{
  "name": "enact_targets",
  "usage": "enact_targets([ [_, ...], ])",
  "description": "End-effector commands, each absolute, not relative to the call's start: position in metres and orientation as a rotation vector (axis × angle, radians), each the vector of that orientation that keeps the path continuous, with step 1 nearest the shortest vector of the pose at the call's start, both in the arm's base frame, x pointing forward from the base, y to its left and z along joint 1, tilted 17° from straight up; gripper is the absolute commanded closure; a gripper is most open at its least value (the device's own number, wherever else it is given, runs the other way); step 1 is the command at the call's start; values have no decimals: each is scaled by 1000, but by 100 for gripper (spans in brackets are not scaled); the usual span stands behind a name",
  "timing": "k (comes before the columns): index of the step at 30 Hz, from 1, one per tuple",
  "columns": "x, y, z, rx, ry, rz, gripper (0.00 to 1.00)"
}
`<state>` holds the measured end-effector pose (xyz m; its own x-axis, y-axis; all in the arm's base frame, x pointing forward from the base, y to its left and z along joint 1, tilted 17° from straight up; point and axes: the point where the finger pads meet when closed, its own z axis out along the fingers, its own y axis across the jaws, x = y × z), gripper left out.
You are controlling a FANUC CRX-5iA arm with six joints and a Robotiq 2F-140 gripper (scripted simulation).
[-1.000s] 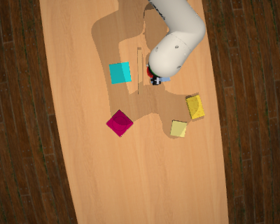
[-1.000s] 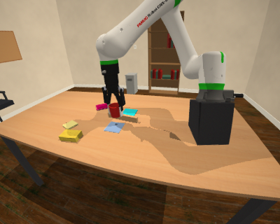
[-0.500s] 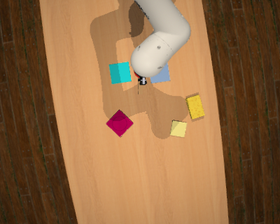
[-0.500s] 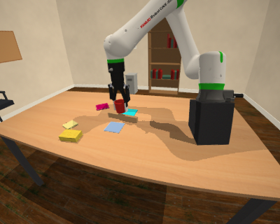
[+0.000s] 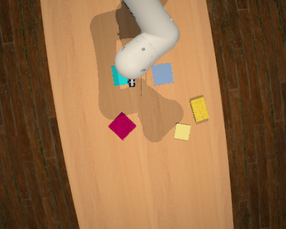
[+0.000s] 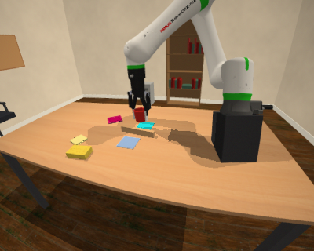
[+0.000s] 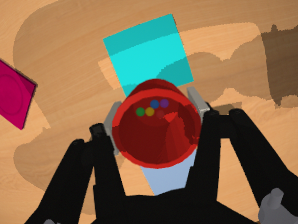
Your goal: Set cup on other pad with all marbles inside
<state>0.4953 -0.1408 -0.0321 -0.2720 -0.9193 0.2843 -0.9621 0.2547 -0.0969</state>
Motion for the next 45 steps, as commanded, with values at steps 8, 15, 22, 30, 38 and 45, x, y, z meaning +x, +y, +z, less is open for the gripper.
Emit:
enact_targets([
  [8,488,-164,-25,1782,-2349,376,51],
  [15,485,-176,-21,1782,-2349,376,51],
  [22,483,-180,-20,1782,-2349,376,51],
  [30,483,-181,-20,1782,-2349,376,51],
  [38,483,-181,-21,1782,-2349,376,51],
  [45,483,-183,-28,1782,-2349,376,51],
])
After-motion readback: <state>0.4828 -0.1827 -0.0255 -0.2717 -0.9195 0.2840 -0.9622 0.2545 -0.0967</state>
